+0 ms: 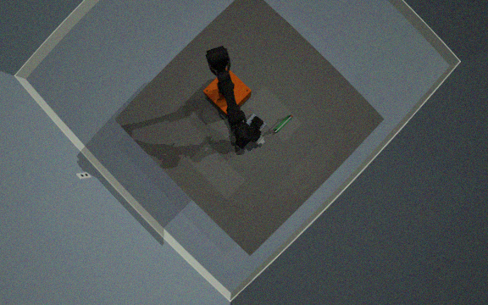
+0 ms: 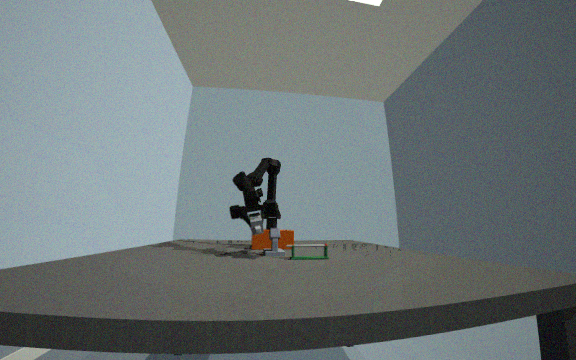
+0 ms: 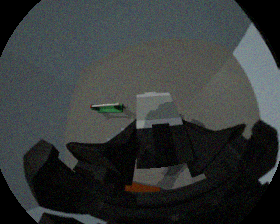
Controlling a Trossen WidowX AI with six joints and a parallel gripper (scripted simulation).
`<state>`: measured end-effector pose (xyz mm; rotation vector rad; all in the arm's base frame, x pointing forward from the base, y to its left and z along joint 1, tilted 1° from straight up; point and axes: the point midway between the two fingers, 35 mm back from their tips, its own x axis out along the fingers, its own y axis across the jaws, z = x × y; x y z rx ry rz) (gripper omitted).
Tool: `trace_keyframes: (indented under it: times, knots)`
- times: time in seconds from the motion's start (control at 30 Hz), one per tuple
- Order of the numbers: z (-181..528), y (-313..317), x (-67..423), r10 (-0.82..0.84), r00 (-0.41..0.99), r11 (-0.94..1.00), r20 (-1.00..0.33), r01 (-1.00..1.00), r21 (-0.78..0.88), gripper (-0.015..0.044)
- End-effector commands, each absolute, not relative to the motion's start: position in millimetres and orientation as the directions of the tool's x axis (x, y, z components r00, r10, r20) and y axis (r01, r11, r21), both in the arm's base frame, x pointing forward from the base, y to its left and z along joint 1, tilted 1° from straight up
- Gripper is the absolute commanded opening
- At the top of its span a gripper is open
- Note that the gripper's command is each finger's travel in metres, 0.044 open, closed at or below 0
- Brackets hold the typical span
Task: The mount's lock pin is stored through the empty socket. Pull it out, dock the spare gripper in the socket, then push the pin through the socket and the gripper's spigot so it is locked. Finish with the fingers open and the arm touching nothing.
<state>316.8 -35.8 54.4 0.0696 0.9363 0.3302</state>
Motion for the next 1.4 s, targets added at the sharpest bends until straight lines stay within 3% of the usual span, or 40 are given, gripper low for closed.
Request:
trace_keyframes:
  times: [0.0, 1.37]
  knots:
    - [61, -31, 321, 0.304, 0.519, 0.949, -0.799, -0.241, 0.204, 0.0]
    - [96, 26, 281, 0.163, 0.08, 0.971, -0.983, -0.188, 0.146, 0.0]
